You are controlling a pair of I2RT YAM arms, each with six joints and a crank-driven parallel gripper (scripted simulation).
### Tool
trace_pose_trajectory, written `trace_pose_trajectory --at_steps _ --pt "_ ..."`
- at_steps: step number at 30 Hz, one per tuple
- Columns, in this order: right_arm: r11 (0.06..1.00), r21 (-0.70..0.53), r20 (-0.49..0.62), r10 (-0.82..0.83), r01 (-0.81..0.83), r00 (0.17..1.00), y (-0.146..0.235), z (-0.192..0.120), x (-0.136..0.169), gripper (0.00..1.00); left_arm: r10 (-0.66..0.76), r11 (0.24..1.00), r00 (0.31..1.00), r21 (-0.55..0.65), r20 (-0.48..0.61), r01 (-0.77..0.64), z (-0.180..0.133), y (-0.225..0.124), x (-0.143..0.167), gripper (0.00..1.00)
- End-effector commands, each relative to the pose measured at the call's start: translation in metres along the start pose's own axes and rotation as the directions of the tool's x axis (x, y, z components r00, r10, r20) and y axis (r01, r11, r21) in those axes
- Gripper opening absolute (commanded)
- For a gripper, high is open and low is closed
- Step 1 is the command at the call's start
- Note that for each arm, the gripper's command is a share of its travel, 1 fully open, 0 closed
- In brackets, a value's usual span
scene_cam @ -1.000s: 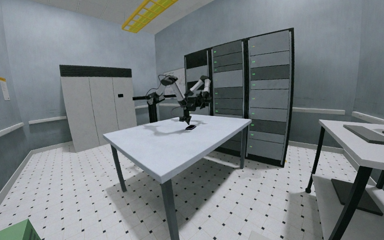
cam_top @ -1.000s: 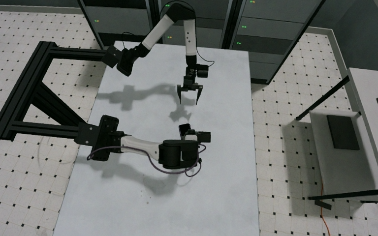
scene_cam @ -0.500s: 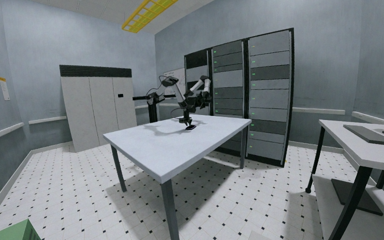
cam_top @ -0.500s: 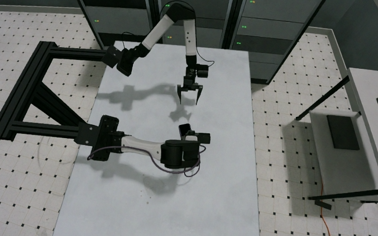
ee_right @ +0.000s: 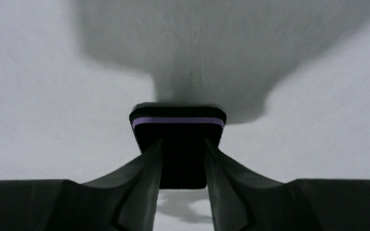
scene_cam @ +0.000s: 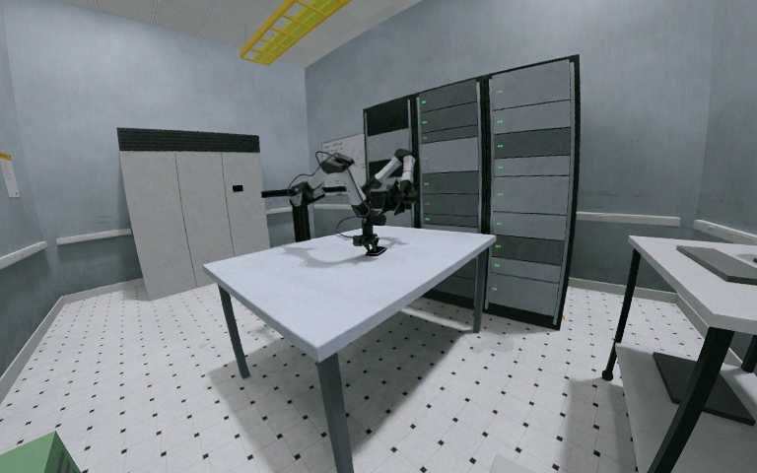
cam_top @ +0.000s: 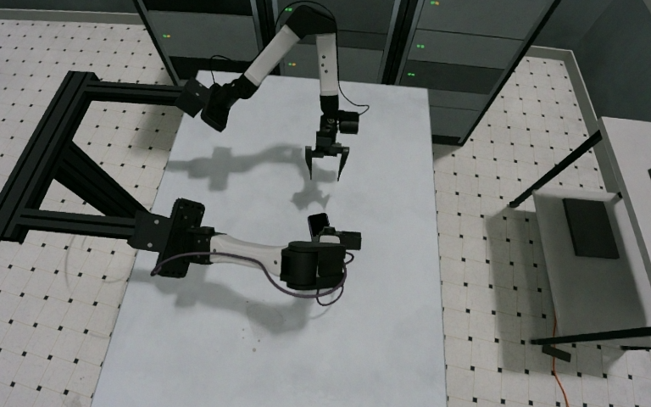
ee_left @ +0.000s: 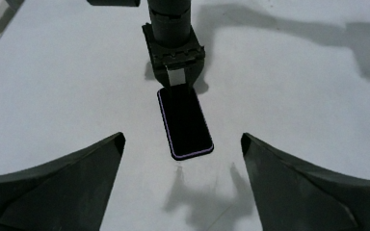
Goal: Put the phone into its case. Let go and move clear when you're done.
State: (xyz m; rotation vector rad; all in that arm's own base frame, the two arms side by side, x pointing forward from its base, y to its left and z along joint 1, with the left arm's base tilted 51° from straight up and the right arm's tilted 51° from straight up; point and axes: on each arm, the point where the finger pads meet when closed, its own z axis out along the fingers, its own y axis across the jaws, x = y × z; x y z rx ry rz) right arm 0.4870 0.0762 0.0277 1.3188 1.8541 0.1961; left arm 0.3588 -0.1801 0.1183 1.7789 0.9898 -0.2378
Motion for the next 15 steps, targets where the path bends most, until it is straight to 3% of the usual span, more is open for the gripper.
trace_pose_trajectory --at_steps 1,15 --pt "1.0 -0.011 0.011 0.005 -0.005 1.0 0.004 0.0064 -0.004 0.37 0.036 0.998 0.999 -0.042 0.008 -0.036 -0.008 0.0155 -0.0102 1.0" --pt "1.0 -0.007 0.007 0.015 -0.015 1.0 0.0024 0.012 -0.0021 0.37 0.036 0.998 0.999 -0.042 0.008 -0.036 -0.008 0.0155 -0.0102 1.0"
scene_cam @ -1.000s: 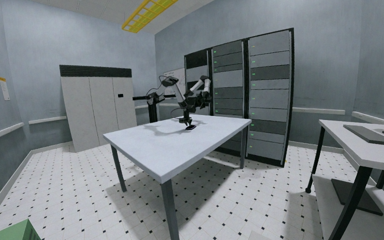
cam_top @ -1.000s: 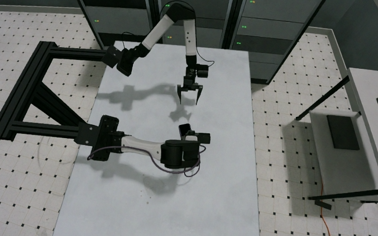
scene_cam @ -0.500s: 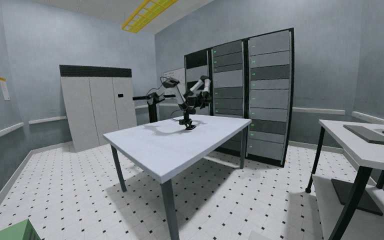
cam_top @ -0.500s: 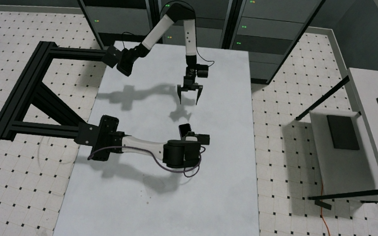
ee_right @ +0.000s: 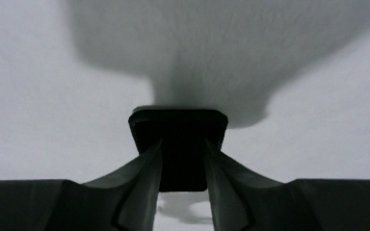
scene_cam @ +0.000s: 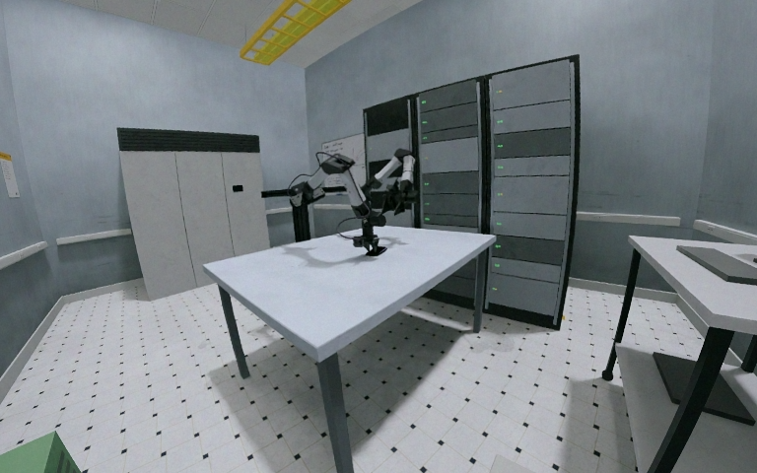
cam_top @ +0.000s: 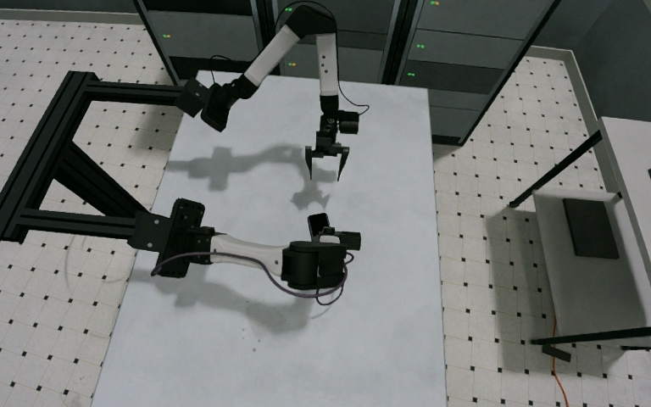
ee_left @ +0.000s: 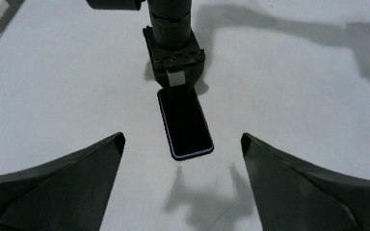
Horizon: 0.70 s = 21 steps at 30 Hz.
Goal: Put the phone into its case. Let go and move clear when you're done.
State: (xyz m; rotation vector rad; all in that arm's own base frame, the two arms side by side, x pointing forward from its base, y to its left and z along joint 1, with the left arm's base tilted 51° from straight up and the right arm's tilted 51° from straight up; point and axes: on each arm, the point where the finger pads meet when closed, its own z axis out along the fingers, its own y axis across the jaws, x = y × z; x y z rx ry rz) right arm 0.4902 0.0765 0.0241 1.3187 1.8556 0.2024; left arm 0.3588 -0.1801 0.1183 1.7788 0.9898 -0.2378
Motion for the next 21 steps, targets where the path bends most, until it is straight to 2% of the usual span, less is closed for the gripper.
trace_pose_trajectory --at_steps 1,21 --pt "1.0 -0.004 0.012 0.013 -0.013 1.0 0.002 0.008 -0.004 0.37 0.036 0.998 0.999 -0.042 0.008 -0.036 -0.008 0.016 -0.01 1.0" --pt "1.0 -0.004 0.016 0.005 -0.005 1.0 0.002 0.032 -0.006 0.37 0.036 0.998 0.999 -0.042 0.008 -0.036 -0.008 0.016 -0.01 1.0"
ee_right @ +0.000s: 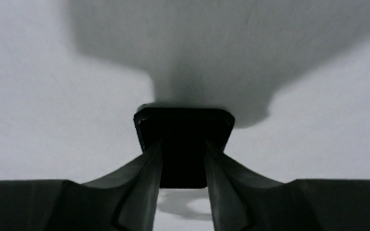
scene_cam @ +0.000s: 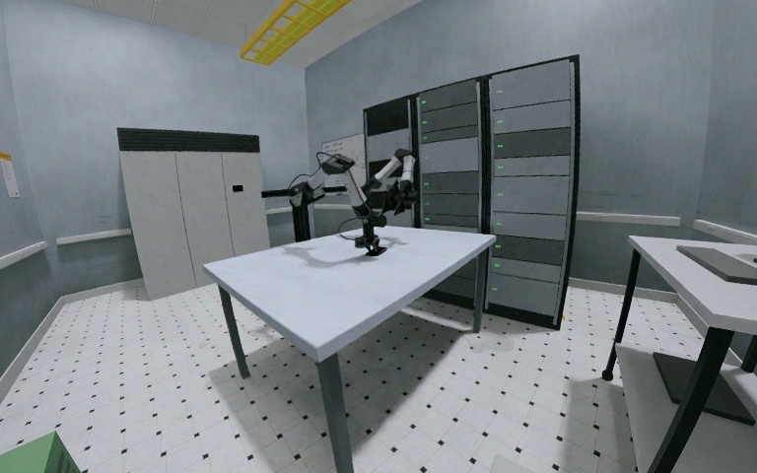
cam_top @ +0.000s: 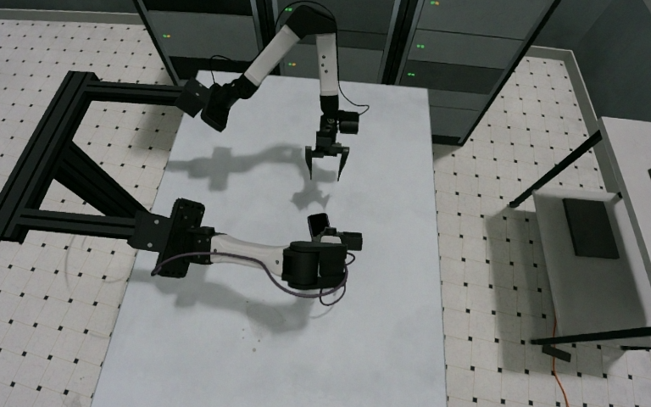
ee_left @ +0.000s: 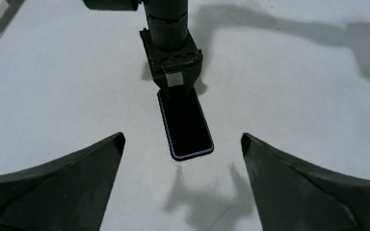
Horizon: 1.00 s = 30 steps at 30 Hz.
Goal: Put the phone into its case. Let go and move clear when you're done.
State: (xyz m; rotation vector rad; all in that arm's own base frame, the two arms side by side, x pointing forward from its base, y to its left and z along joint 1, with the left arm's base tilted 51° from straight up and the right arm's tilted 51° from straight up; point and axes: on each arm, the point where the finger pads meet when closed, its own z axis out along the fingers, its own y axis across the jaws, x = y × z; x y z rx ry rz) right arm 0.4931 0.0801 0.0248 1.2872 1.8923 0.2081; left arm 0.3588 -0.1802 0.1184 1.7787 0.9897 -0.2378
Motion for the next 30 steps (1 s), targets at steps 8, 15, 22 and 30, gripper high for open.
trace_pose_trajectory --at_steps 8,15,22,30 --pt "1.0 -0.004 0.036 0.03 -0.03 0.999 0.0 0.038 -0.006 0.37 0.036 0.998 0.999 -0.042 0.008 -0.036 -0.008 0.016 -0.01 1.0" --pt "0.999 -0.004 0.042 0.036 -0.036 0.998 0.002 0.039 -0.008 0.37 0.036 0.998 0.999 -0.042 0.008 -0.036 -0.008 0.016 -0.01 1.0" --pt "0.996 -0.027 0.087 0.091 -0.089 0.992 0.008 -0.021 -0.008 0.37 0.036 0.998 0.999 -0.042 0.008 -0.036 -0.008 0.016 -0.01 1.0" --pt "0.995 -0.025 0.094 0.099 -0.097 0.991 0.009 -0.019 -0.013 0.37 0.036 0.998 0.999 -0.042 0.008 -0.036 -0.008 0.016 -0.01 1.0"
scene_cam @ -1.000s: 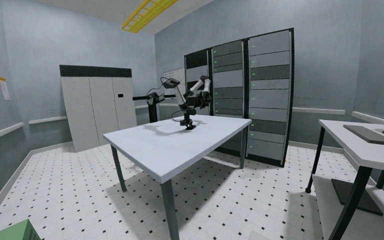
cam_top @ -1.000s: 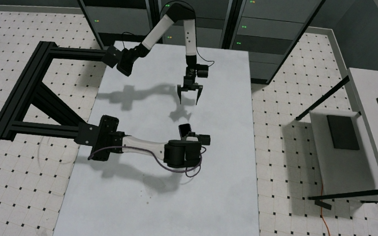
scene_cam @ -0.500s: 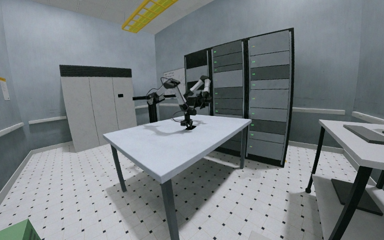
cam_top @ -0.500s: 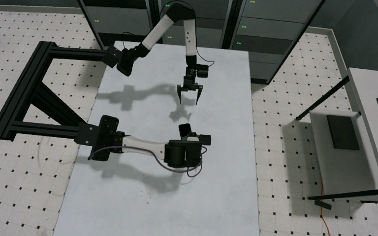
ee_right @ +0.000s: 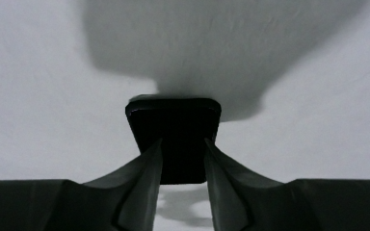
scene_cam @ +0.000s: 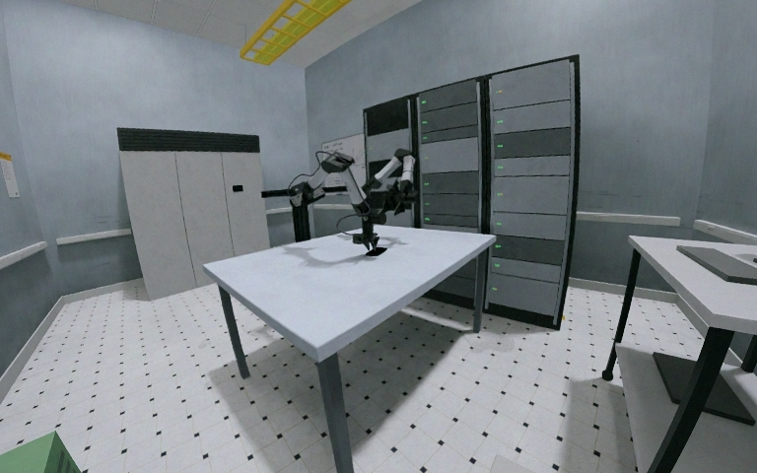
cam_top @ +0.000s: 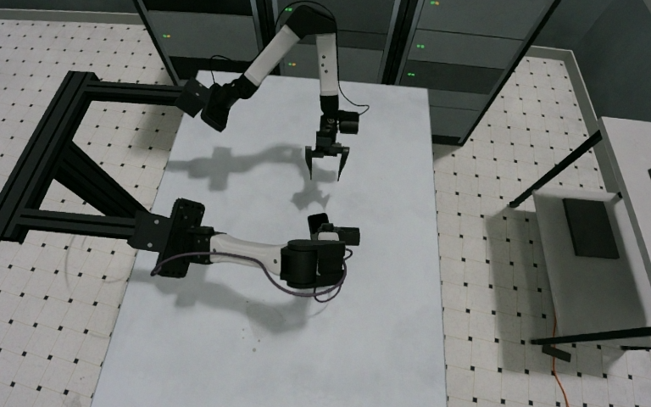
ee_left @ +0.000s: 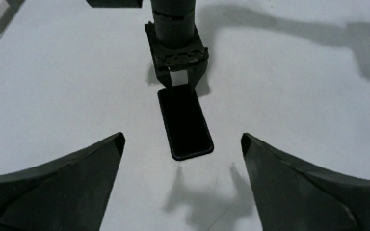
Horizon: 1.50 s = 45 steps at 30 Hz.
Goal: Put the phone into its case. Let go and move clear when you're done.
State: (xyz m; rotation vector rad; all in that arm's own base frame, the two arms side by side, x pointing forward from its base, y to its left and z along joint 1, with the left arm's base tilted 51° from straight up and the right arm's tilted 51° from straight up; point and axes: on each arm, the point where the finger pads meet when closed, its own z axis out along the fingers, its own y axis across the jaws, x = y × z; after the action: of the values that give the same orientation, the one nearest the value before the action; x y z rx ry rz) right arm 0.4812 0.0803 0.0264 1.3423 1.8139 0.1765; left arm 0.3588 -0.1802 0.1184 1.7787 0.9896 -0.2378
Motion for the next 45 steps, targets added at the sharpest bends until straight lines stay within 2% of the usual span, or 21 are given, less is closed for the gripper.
trace_pose_trajectory --at_steps 1,17,22,35,45 --pt "0.998 -0.039 0.031 0.048 -0.047 0.998 0.017 -0.009 -0.013 0.37 0.036 0.998 0.999 -0.042 0.008 -0.036 -0.008 0.016 -0.01 1.0" --pt "0.998 -0.037 0.033 0.051 -0.05 0.998 0.016 -0.009 -0.014 0.37 0.039 0.998 0.999 -0.046 0.009 -0.039 -0.008 0.017 -0.01 1.0" --pt "1.0 0.005 0.021 0.026 -0.026 0.999 0.003 -0.004 0.013 0.37 0.013 0.999 0.999 -0.038 -0.041 -0.015 -0.011 0.008 -0.01 1.0" --pt "1.0 0.003 -0.002 0.003 -0.003 1.0 0.002 -0.016 0.064 0.37 -0.039 0.994 0.978 -0.106 -0.204 0.018 -0.05 -0.02 -0.025 1.0" --pt "0.999 -0.015 -0.032 -0.035 0.035 0.999 0.001 -0.03 0.107 0.37 -0.039 0.988 0.969 -0.153 -0.245 0.001 -0.066 -0.036 -0.036 1.0"
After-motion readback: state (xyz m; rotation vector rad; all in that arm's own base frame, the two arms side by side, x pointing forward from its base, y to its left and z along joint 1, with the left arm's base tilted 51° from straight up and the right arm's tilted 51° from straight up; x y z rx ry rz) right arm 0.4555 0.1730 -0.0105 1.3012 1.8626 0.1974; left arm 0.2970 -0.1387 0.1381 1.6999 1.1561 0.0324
